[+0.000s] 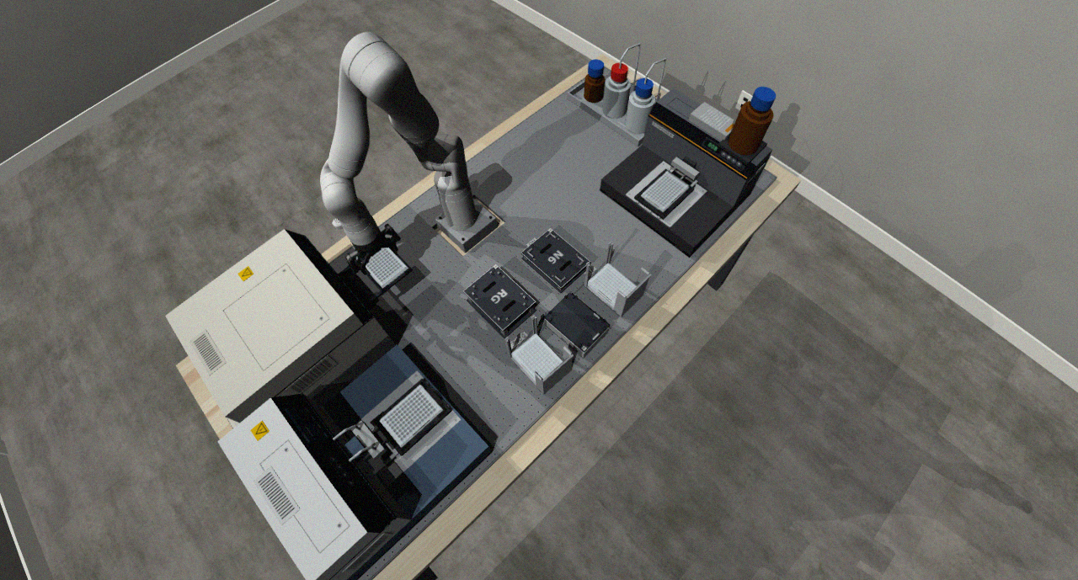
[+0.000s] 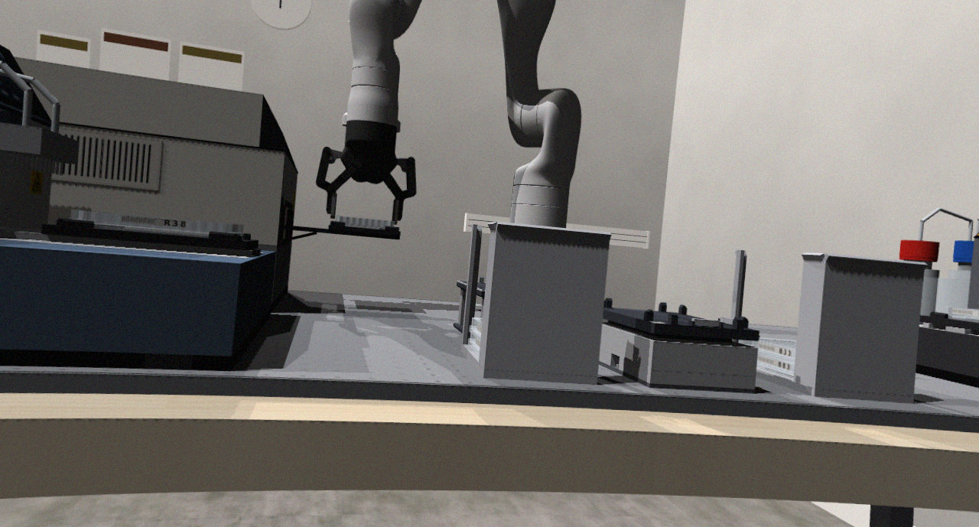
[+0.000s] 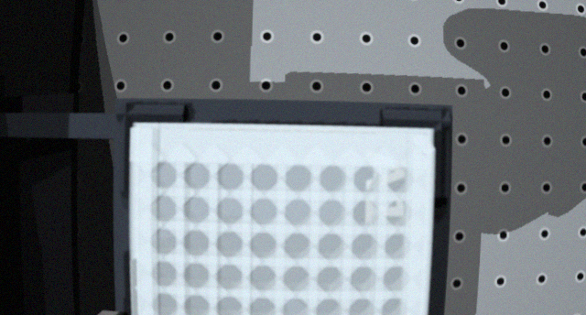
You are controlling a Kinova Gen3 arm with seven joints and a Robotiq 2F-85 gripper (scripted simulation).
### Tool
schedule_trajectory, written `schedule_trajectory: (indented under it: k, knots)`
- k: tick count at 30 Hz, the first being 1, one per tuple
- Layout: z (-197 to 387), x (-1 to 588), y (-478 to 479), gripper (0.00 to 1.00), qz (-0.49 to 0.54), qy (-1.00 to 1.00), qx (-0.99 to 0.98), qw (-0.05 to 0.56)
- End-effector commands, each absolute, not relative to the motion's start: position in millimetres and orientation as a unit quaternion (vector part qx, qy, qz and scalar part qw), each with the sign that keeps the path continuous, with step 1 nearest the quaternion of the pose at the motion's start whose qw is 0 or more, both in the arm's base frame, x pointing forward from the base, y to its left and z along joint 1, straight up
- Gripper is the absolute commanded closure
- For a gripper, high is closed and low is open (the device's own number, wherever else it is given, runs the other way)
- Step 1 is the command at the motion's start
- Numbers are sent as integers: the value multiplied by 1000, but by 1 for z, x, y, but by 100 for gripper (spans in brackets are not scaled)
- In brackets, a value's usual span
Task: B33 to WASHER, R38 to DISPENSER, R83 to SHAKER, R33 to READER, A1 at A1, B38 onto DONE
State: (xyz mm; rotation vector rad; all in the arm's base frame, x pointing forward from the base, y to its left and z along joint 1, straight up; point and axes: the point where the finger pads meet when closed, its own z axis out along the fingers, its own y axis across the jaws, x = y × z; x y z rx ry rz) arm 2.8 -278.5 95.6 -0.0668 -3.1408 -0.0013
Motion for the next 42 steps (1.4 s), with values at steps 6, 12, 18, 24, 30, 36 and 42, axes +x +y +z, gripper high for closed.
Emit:
schedule_trajectory:
  k: [6, 12, 18, 24, 30, 36, 42]
  knots:
    - [97, 3, -279, 0, 0, -1000, -21, 0]
    - [104, 3, -279, 0, 0, -1000, -21, 0]
    - [110, 3, -279, 0, 0, -1000, -21, 0]
    - [118, 3, -279, 0, 0, -1000, -21, 0]
    - [124, 3, -279, 0, 0, -1000, -21, 0]
    - [132, 3, -279, 0, 0, -1000, -21, 0]
    - [140, 3, -279, 0, 0, -1000, -21, 0]
